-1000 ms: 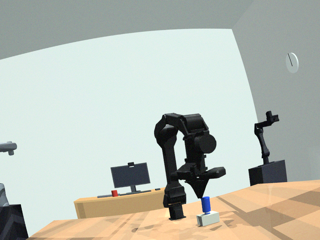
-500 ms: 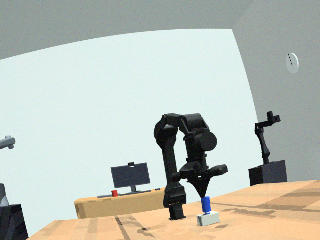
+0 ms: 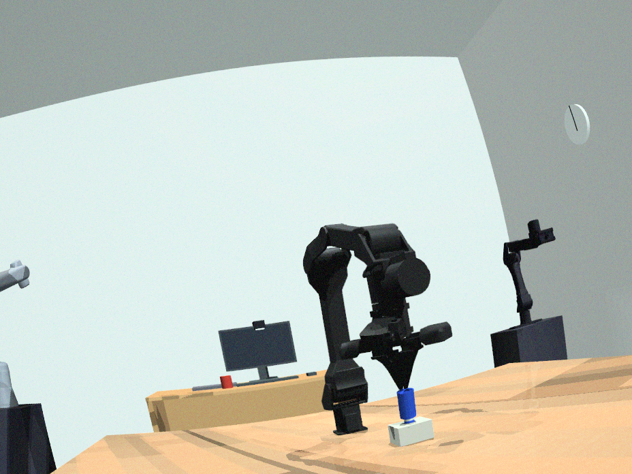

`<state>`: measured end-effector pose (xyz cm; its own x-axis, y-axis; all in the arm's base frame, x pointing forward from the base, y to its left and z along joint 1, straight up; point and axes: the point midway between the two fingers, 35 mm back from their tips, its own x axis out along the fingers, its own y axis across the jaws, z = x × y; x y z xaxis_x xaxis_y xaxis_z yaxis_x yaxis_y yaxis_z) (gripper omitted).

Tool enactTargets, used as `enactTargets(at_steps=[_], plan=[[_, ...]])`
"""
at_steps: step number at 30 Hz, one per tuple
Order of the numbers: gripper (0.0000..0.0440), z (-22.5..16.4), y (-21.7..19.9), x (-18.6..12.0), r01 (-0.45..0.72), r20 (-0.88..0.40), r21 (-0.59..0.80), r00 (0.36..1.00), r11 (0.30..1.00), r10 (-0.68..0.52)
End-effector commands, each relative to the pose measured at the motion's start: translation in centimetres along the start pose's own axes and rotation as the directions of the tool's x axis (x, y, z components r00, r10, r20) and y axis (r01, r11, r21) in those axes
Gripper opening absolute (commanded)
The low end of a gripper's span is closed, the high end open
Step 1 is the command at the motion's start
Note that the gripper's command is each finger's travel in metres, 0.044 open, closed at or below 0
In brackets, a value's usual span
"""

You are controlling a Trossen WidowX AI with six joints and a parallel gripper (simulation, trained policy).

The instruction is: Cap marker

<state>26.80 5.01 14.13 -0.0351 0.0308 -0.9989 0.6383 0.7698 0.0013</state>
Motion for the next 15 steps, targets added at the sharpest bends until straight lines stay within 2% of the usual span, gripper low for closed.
enactTargets(at_steps=[1,15], plan=[[0.0028,-0.16,0.12,-0.09,-0.009,0.001,-0.029,1.0,1.0,0.009],[0.0037,-0.51,0.38,-0.16,-0.02,0.009,-0.109,1.0,0.994,0.021]])
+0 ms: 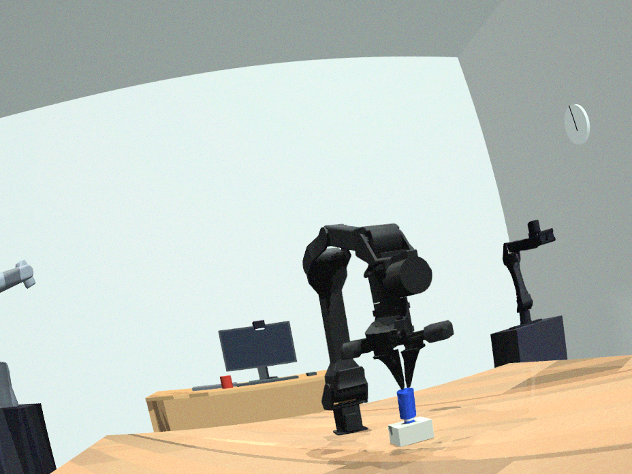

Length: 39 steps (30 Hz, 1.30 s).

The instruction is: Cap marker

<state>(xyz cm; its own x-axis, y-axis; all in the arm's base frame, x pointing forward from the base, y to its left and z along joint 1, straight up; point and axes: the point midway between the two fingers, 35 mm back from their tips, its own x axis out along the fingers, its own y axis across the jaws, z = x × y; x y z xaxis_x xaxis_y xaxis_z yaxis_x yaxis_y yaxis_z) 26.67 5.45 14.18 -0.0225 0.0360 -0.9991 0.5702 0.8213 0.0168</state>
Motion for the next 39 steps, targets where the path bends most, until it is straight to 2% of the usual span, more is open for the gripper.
enactTargets(at_steps=[1,19,39], plan=[[0.0038,-0.1,0.1,-0.1,-0.008,0.002,-0.029,1.0,1.0,0.008],[0.0046,-0.6,0.4,0.0,-0.013,0.004,-0.13,1.0,0.991,0.014],[0.0052,-3.7,-2.9,-4.3,-0.064,-0.056,-0.217,0.997,0.974,0.053]])
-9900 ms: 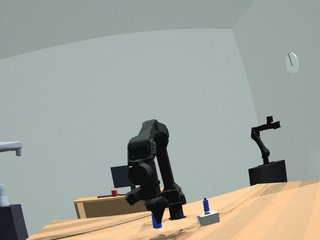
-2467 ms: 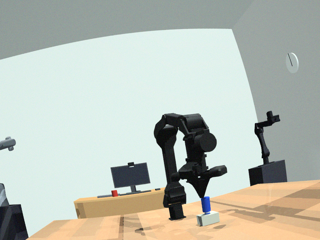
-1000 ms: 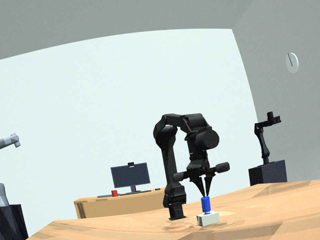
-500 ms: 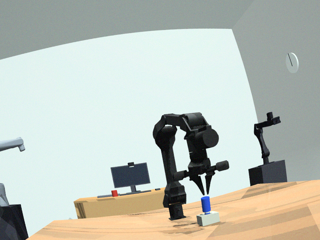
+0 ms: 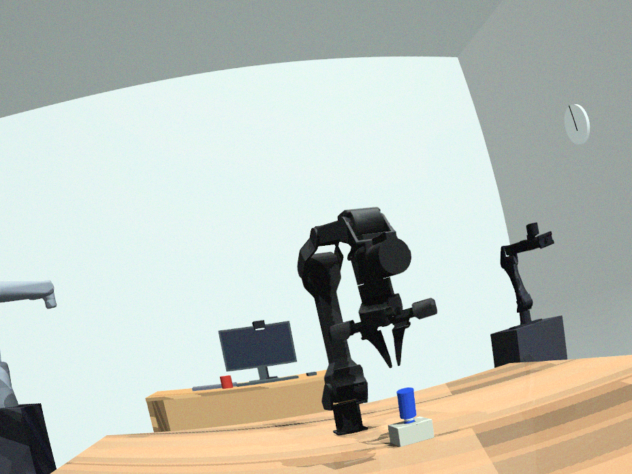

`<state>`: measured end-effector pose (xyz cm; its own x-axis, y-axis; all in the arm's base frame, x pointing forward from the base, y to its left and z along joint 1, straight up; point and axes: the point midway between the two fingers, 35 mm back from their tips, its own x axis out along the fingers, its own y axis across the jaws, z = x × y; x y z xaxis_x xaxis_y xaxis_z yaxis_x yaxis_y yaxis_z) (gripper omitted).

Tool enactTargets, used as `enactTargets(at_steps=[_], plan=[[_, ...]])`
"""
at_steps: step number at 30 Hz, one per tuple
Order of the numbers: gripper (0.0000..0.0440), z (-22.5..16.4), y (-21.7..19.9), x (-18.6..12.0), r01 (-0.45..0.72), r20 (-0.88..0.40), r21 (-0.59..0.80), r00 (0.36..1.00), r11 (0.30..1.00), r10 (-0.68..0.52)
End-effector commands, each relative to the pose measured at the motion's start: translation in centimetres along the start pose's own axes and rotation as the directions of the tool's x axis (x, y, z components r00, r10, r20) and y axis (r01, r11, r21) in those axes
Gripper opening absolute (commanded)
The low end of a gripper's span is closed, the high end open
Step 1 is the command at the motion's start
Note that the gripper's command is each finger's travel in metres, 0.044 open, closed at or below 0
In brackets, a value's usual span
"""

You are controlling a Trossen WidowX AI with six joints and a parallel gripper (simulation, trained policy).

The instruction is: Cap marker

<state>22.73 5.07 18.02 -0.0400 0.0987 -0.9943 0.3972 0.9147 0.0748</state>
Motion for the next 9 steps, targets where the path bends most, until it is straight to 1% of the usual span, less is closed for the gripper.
enactTargets(at_steps=[1,9], plan=[[0.0052,-0.8,-0.4,-0.7,-0.015,-0.004,-0.027,1.0,1.0,0.015],[0.0062,-2.0,-0.9,-2.4,-0.038,0.009,-0.084,0.999,0.996,0.039]])
